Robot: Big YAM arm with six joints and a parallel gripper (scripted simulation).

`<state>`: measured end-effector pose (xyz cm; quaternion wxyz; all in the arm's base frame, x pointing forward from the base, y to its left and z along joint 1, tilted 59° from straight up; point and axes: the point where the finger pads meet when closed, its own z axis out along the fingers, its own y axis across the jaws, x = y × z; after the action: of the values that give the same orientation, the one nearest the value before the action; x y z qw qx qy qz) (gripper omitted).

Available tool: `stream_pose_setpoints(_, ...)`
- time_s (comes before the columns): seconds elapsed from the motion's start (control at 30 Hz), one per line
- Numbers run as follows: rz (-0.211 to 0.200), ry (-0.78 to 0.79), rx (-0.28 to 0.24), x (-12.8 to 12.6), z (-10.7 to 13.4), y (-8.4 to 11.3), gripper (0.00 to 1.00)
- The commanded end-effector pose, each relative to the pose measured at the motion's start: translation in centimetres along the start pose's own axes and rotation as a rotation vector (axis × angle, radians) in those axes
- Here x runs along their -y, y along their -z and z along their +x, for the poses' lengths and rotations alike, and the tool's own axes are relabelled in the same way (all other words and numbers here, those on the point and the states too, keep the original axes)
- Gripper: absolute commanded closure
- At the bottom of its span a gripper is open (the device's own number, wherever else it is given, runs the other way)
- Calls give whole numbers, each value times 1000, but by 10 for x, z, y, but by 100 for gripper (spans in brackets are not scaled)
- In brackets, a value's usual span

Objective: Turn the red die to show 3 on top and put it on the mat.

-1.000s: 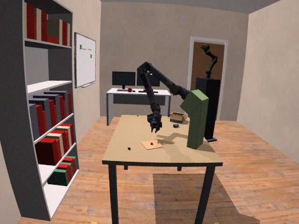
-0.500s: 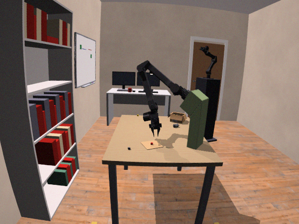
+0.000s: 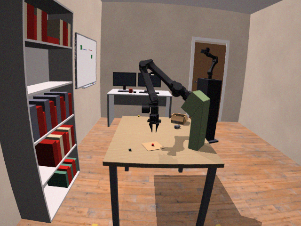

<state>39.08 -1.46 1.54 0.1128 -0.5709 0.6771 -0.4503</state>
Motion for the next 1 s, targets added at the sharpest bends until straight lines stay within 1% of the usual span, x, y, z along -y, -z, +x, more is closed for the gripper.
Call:
stream_pose_setpoints(0.0, 20, -95, -40, 4, -3, 5, 70)
stream_pose_setpoints(0.03, 38, -108, -48, 7, -3, 8, 70)
stream_pose_setpoints(0.07, 46, -114, -54, 8, -2, 10, 70)
stream_pose_setpoints(0.17, 48, -114, -60, 7, -2, 11, 70)
stream_pose_setpoints(0.2, 43, -122, -72, 7, 3, 8, 0)
stream_pose_setpoints(0.6, 40, -124, -75, 6, 5, 8, 0)
stream_pose_setpoints(0.7, 45, -115, -60, 9, 0, 15, 0)
stream_pose_setpoints(0.8, 39, -113, -60, 6, 0, 20, 0)
stream_pose_setpoints(0.87, 33, -107, -62, 1, 1, 26, 0)
stream_pose_setpoints(0.97, 35, -109, -62, 2, 0, 37, 0)
